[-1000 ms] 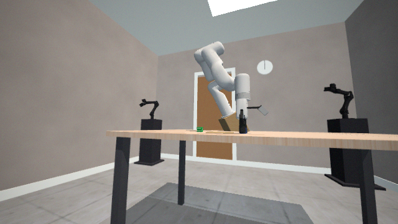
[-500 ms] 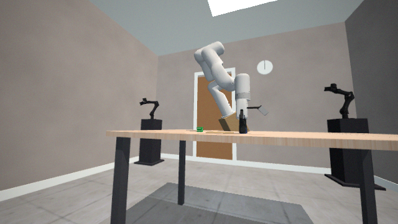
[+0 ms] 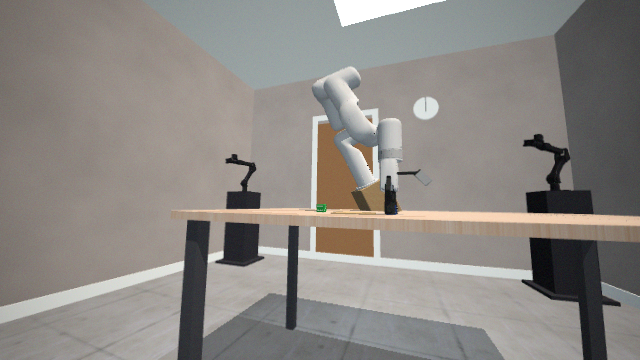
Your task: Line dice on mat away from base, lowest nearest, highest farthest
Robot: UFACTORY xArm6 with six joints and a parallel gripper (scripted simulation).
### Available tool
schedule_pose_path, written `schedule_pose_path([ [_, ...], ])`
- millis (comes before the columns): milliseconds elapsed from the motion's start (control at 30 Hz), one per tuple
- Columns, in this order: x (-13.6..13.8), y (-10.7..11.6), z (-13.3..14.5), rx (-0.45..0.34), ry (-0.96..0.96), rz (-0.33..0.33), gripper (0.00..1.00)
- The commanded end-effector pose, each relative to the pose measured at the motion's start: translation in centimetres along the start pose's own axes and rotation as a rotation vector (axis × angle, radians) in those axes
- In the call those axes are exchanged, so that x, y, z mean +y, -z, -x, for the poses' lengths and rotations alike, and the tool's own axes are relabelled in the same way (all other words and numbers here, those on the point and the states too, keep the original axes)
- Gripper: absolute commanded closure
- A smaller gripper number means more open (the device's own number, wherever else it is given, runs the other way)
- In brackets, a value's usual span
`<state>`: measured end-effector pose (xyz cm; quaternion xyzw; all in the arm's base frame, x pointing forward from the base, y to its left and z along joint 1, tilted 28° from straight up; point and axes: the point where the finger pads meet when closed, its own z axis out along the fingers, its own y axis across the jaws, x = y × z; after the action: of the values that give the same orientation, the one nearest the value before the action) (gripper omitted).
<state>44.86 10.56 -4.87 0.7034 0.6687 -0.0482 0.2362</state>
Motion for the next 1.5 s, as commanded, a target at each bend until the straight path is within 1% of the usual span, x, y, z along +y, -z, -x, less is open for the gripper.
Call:
schedule_pose_path([
  [0, 0.1, 0.1, -0.1, 0.002, -0.001, 0.003, 0.53],
  [100, 0.1, 0.1, -0.1, 0.002, -0.001, 0.003, 0.53],
  [133, 0.1, 0.1, -0.1, 0.002, -0.001, 0.003, 0.73],
  [1267, 0.1, 0.1, -0.1, 0.002, -0.001, 0.003, 0.73],
  [1367, 0.1, 0.4, -0.1, 0.002, -0.001, 0.003, 0.73],
  [1467, 0.1, 1.5, -0.1, 0.002, -0.001, 0.003, 0.73],
])
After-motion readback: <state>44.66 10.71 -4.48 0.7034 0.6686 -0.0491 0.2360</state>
